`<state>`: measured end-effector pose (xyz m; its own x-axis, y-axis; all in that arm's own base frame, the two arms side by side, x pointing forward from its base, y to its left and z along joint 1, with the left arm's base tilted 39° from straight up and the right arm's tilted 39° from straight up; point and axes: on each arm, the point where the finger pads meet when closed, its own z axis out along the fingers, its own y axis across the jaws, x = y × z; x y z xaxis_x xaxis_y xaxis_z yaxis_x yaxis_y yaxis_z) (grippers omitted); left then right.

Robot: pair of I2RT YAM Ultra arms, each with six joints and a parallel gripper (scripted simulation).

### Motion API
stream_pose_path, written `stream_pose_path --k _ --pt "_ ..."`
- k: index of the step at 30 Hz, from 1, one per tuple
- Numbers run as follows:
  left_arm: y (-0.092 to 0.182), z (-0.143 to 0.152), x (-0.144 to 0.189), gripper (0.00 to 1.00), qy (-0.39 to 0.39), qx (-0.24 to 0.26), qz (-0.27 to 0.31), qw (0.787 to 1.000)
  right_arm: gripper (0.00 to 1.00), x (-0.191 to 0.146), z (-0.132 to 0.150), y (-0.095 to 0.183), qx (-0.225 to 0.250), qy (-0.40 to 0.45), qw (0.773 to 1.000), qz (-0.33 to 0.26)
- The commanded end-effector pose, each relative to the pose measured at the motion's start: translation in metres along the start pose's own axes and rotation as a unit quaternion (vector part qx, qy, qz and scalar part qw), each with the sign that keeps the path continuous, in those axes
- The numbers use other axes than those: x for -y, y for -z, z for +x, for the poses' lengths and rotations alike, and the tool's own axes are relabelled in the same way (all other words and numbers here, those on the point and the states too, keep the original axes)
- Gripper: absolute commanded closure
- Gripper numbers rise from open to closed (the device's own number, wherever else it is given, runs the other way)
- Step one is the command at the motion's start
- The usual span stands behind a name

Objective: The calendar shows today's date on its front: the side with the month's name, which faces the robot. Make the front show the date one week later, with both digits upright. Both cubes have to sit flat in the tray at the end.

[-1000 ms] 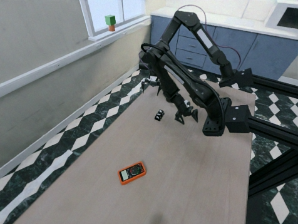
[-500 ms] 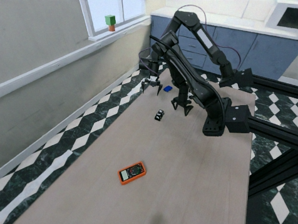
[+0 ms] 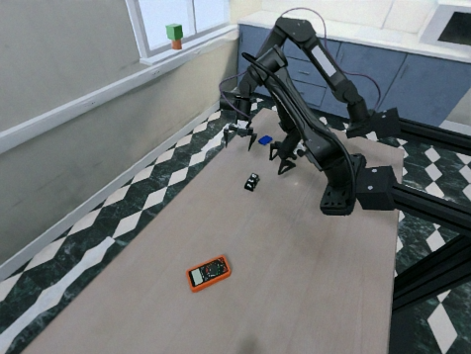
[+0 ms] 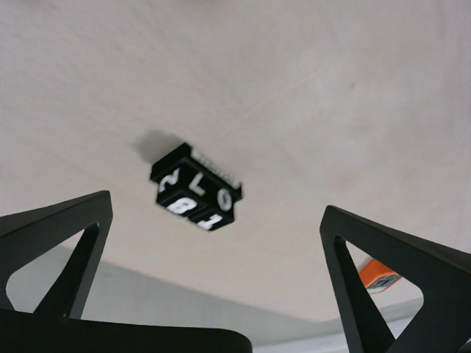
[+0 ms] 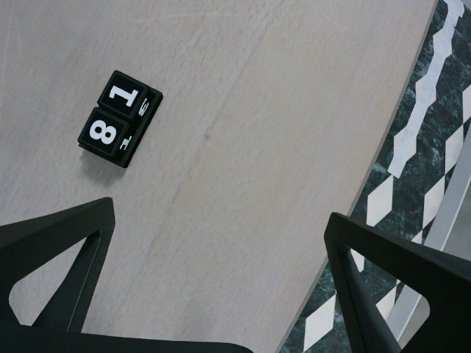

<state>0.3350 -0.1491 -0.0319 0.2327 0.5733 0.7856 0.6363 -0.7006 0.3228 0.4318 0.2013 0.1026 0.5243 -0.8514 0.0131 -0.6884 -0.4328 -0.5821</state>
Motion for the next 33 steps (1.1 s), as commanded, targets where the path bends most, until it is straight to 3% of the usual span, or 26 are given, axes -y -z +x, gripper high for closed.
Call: stream_pose_path --k 1,13,20,24,26,28,33 --pt "0.011 0.001 -0.015 0.0 -0.04 -0.034 -0.043 0.998 0.0 0.008 -0.005 0.005 0.007 0.003 1.0 0.011" --pt "0.015 -0.002 -0.017 0.0 -0.052 -0.038 -0.048 0.997 0.0 0.008 -0.007 0.005 0.011 -0.002 1.0 0.013" --pt "0.015 -0.002 -0.017 0.0 -0.052 -0.038 -0.048 0.997 0.0 0.01 -0.002 0.023 0.041 -0.101 0.993 0.033" --pt "0.009 0.005 -0.013 0.44 -0.034 -0.047 -0.038 0.998 0.0 0.005 0.005 0.038 0.078 -0.223 0.971 0.039" --pt "0.0 0.01 -0.008 0.44 -0.02 -0.052 -0.024 0.998 0.0 0.0 0.011 0.047 0.092 -0.28 0.955 0.041" --pt "0.0 0.01 -0.008 0.44 -0.02 -0.052 -0.024 0.998 0.0 0.0 0.011 0.047 0.092 -0.28 0.955 0.041" --pt "-0.021 0.021 0.013 0.44 0.009 -0.071 0.008 0.997 0.0 -0.013 0.025 0.071 0.133 -0.422 0.896 0.044"
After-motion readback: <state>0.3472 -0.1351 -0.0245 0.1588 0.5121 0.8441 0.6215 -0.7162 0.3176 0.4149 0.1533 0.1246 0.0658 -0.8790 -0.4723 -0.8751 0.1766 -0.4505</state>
